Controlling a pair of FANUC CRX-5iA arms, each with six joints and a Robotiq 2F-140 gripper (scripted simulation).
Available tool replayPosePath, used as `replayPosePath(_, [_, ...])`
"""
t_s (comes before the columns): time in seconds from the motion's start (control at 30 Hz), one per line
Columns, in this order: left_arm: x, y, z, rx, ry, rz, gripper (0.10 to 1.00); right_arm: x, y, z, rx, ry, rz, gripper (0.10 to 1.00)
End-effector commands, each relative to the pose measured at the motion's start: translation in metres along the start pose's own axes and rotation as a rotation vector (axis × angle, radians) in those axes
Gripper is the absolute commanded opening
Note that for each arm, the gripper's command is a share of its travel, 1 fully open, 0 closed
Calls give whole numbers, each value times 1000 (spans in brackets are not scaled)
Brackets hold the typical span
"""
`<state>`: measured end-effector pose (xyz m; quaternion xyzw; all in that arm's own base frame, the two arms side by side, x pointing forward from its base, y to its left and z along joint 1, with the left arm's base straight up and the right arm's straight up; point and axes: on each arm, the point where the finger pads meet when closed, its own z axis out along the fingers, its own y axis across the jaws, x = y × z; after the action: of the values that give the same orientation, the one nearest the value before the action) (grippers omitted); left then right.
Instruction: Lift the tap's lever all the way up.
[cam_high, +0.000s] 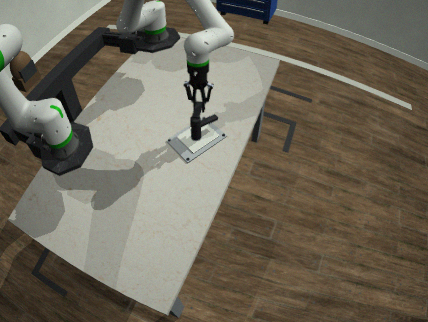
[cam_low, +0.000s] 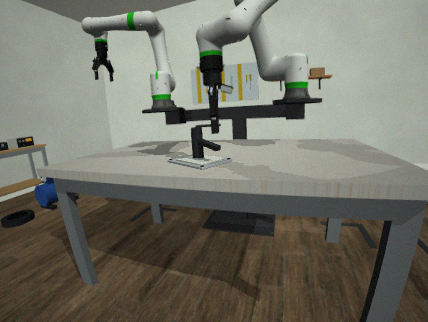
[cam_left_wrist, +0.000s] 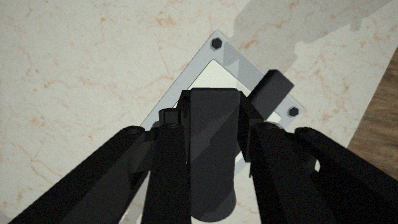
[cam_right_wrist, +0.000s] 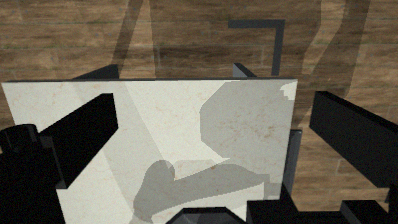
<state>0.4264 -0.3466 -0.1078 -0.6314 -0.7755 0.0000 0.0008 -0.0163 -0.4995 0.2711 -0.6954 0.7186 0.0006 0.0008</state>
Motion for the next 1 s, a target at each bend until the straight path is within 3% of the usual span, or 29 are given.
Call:
replayPosePath(0.0, [-1, 0, -1, -1, -1, 0, 99, 0, 0, -1, 0, 2, 0, 1000])
replayPosePath(0.97, [-13, 0, -31, -1, -1, 0, 99, 0, 0, -1, 0, 2, 0, 1000])
